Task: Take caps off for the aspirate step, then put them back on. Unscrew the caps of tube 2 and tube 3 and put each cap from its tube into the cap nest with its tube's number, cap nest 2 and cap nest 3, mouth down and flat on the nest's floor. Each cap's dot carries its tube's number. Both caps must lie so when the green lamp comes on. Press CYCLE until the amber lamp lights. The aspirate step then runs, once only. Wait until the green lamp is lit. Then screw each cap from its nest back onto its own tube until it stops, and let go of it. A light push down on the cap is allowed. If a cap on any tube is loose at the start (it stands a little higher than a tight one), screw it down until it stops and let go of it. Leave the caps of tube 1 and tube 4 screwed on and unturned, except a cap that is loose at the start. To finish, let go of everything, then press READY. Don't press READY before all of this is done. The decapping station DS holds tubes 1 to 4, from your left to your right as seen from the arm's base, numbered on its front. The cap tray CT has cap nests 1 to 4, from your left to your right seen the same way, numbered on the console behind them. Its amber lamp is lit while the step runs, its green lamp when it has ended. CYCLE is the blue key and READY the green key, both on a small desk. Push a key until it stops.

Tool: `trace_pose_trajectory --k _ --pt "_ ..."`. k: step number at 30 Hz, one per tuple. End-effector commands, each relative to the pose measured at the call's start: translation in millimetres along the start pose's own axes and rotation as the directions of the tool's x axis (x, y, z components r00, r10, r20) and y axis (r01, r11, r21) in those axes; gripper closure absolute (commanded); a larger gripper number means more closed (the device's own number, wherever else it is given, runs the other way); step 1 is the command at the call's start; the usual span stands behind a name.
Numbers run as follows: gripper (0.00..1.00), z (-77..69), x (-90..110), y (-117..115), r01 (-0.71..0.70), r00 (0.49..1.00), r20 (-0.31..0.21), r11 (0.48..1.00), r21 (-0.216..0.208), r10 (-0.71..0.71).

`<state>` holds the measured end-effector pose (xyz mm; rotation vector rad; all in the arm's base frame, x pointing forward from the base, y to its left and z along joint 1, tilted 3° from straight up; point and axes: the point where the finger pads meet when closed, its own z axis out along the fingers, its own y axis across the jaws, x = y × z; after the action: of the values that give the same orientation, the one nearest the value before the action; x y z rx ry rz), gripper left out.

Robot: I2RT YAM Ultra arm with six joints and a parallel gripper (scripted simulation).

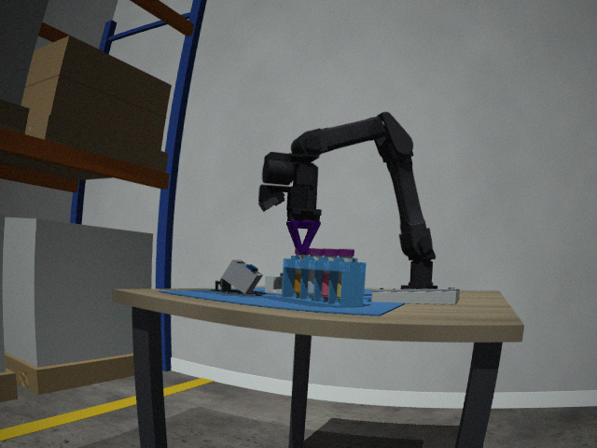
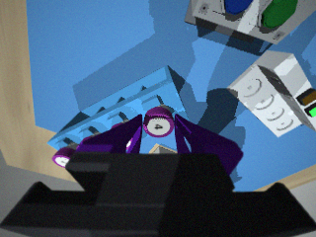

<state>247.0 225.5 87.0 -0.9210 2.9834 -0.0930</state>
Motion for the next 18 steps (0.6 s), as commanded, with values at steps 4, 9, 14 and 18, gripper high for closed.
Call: trace_pose_trajectory --k 4,9,14,18 --pt "0.51 -3.1 -2 0 -0.073 0.997 0.012 0.997 -0.005 0.073" --pt "0.51 -3.1 -2 0 -0.073 0.997 0.012 0.997 -0.005 0.073" --pt "0.51 -9.1 -2 0 -0.073 0.997 0.012 0.997 -0.005 0.073" --pt "0.51 -21.1 -2 0 -0.073 0.997 0.012 0.997 -0.005 0.073"
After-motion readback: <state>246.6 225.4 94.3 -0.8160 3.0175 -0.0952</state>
